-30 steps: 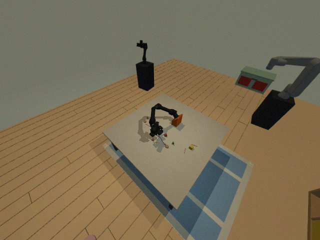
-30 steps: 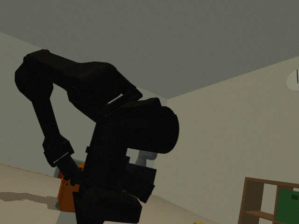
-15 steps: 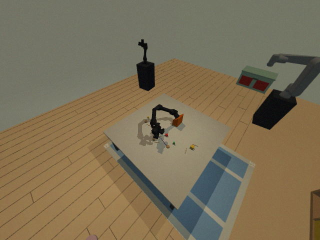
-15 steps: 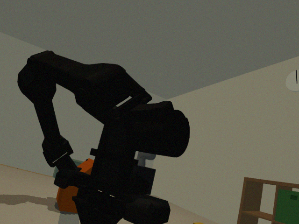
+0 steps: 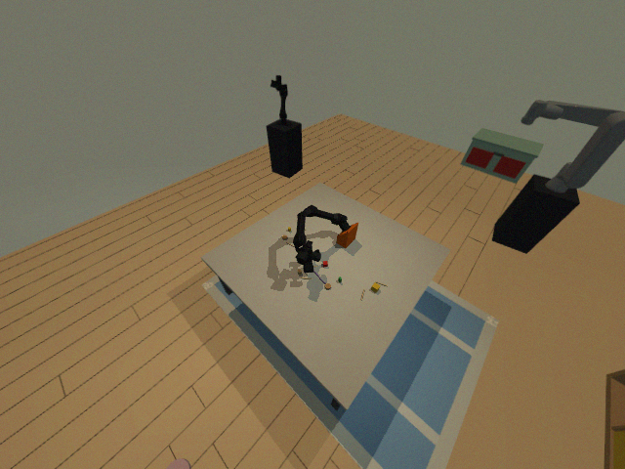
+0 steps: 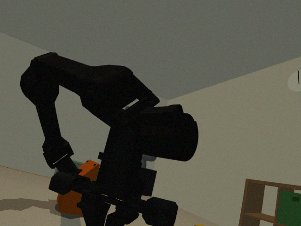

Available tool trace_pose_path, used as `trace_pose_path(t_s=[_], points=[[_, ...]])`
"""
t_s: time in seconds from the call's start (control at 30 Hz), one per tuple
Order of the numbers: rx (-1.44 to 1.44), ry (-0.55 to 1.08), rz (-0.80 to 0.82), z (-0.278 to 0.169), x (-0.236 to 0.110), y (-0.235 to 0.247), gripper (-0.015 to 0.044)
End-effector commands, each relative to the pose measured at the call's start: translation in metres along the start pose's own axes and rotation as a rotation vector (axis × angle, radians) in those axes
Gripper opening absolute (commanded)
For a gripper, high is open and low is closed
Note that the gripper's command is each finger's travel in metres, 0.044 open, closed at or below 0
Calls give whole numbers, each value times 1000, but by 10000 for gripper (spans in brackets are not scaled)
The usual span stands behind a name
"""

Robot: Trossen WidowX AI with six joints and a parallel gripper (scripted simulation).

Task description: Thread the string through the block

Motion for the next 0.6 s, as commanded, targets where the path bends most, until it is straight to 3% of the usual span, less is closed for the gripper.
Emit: trace_pose_path(t_s=[0.0, 0.57], points=[[-6, -2, -3, -4, 0, 0, 0], [-5, -2, -3, -26, -1, 1, 0]])
Point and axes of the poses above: the point midway between the two fingers, 35 mm back from their tips, its own x axis out along the fingers, its own y axis across the jaws, z = x × y, the point moved 7 cm from there along -x, back along the fingers, and after that the axes turned 9 degrees about -x, right-handed, at the moved point
